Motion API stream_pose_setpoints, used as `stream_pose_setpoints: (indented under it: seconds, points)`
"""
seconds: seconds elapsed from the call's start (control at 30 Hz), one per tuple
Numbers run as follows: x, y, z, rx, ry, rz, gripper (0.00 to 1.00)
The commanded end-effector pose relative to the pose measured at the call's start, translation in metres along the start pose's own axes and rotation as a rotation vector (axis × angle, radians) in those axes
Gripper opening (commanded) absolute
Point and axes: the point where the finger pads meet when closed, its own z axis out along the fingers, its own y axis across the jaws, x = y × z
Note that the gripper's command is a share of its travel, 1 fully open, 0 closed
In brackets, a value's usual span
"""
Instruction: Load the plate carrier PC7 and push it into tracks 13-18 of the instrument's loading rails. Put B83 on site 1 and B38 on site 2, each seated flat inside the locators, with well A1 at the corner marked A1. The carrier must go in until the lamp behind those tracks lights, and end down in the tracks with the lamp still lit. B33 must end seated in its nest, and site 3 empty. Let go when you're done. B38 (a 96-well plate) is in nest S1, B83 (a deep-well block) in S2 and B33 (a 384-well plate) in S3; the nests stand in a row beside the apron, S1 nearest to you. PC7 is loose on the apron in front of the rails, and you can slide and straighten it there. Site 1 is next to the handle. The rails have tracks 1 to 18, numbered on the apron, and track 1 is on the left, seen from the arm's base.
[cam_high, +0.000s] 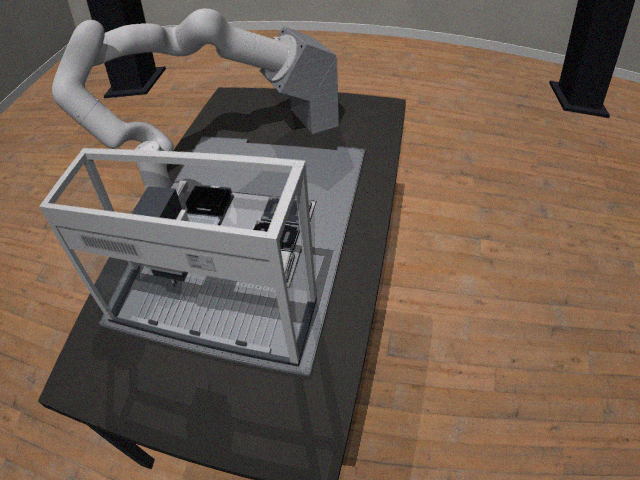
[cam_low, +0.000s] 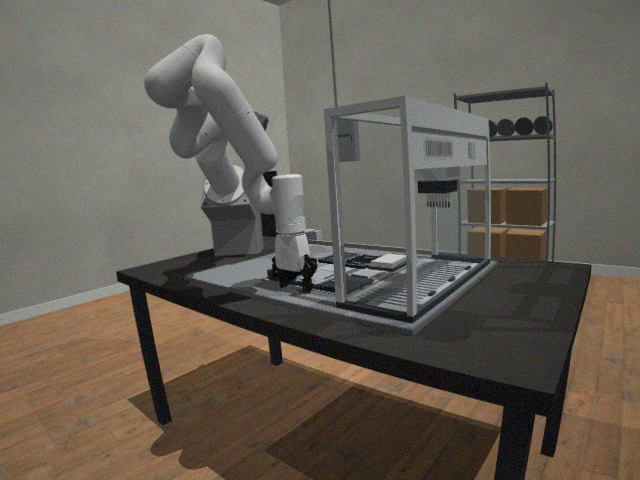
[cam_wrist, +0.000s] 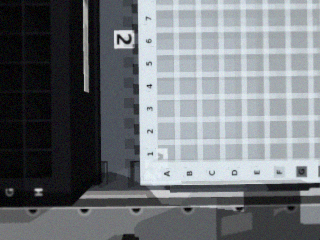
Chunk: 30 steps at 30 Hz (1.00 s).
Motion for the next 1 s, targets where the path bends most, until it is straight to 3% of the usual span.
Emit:
stream_pose_setpoints:
  seconds: [0.0, 0.97]
  points:
    - [-0.002, 0.001, 0.0, -0.001, 0.0, 0.0, 1.0]
    - [-0.02, 0.001, 0.0, -0.001, 0.0, 0.0, 1.0]
